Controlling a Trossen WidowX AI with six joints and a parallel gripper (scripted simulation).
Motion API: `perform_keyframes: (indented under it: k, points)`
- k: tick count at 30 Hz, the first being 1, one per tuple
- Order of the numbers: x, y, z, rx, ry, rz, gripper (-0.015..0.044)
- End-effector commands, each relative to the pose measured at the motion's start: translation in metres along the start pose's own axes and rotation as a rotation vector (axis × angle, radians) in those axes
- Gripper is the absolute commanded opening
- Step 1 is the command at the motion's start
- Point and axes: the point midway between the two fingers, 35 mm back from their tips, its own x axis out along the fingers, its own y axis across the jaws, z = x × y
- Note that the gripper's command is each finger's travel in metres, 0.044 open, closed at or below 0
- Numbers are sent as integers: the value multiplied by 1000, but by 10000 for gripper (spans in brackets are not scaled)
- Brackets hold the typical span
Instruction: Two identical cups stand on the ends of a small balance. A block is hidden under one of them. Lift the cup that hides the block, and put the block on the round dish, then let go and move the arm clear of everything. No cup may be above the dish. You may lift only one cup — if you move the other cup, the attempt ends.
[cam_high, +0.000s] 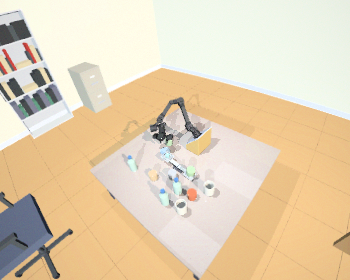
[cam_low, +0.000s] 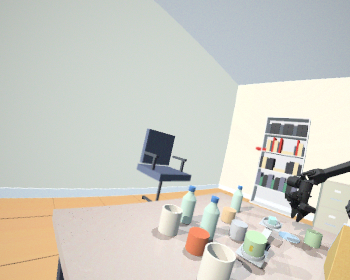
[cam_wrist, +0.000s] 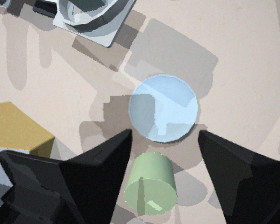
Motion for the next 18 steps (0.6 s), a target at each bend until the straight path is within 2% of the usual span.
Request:
perform_keyframes:
  k: [1, 18]
  points:
    - [-1, 1, 12, 133, 2, 4, 260]
    - [-7, 22, 69, 698, 23, 22, 260]
